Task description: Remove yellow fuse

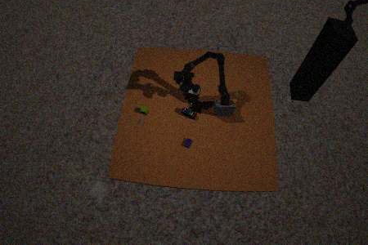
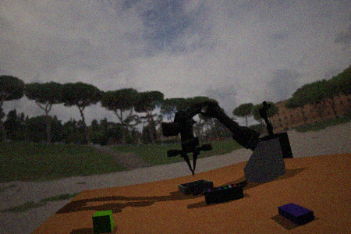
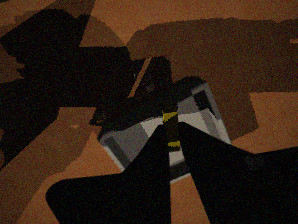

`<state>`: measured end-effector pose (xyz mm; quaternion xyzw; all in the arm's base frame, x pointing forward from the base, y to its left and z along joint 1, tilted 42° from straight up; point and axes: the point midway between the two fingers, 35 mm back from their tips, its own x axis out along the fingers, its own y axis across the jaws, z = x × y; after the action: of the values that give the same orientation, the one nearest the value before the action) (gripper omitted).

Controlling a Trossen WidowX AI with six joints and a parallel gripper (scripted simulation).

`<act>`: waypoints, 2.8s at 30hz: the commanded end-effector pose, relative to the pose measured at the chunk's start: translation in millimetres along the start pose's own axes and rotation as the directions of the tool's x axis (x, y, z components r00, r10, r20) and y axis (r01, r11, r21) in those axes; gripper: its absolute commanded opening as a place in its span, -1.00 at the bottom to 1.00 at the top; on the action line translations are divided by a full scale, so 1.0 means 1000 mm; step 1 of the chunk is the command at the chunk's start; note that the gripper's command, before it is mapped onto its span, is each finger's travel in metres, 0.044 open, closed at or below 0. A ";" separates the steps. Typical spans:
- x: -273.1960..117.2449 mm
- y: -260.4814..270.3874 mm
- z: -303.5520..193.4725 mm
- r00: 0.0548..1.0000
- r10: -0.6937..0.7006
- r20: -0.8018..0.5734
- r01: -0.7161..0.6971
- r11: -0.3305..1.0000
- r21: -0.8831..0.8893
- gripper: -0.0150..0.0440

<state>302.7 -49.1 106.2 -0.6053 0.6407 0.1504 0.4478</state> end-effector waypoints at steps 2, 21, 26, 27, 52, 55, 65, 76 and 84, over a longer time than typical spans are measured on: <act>-0.001 -0.002 -0.036 1.000 -0.003 -0.017 0.003 1.000 -0.009 -0.49; 0.012 -0.003 -0.059 1.000 -0.007 -0.028 0.006 1.000 -0.009 -0.49; 0.020 -0.003 -0.059 1.000 -0.007 -0.028 0.007 1.000 -0.009 -0.49; 0.022 -0.003 -0.059 1.000 -0.007 -0.029 0.007 1.000 -0.009 -0.49; 0.035 -0.003 -0.061 0.999 -0.009 -0.033 0.009 1.000 -0.003 0.58; 0.010 -0.003 -0.059 1.000 -0.007 -0.029 0.007 1.000 -0.007 0.63; -0.002 -0.002 -0.059 1.000 -0.007 -0.029 0.007 1.000 -0.009 0.63; 0.000 -0.002 -0.058 1.000 -0.004 -0.026 0.004 1.000 -0.015 0.63; 0.000 -0.002 -0.058 1.000 -0.004 -0.026 0.004 1.000 -0.015 0.63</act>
<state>281.7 -92.4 138.9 -0.6118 0.6439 0.1462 0.4356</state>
